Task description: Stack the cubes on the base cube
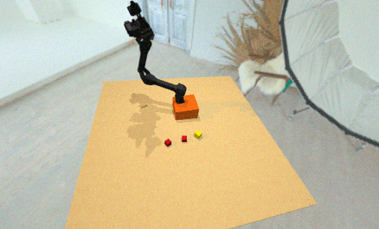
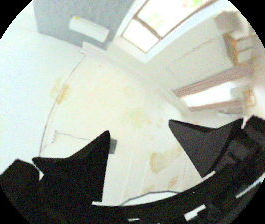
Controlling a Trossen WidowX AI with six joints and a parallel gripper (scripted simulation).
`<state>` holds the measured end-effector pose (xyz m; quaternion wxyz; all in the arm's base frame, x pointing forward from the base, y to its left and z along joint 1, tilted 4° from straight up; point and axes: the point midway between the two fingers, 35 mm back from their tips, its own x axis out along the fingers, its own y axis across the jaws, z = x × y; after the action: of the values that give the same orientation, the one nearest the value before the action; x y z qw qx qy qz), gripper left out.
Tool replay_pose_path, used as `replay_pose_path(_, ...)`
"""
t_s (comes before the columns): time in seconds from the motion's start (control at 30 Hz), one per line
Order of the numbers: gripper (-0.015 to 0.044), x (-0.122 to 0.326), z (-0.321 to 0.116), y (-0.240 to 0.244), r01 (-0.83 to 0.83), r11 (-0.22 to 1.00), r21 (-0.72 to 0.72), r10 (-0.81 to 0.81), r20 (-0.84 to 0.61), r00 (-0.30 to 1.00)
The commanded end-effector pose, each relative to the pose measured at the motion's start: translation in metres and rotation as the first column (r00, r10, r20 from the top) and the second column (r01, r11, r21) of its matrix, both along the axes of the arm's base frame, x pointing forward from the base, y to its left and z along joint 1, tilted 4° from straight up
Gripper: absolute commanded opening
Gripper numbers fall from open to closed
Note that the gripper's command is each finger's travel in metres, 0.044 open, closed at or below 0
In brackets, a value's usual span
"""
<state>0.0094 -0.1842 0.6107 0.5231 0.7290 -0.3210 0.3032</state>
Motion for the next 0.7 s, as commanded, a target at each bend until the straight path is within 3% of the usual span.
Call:
replay_pose_path(0.0, 0.0374, 0.001, 0.001, 0.003, 0.004, 1.0, -0.009, -0.004, -0.002, 1.0)
replay_pose_path(0.13, 0.0269, 0.017, 0.01, 0.058, 0.075, 0.978, -0.193, -0.084, -0.04, 0.996)
replay_pose_path(0.4, 0.0265, 0.072, 0.008, 0.159, 0.16, 0.841, -0.516, -0.263, -0.132, 0.956)
replay_pose_path(0.67, 0.0265, 0.152, -0.026, 0.225, 0.121, 0.65, -0.75, -0.435, -0.237, 0.869)
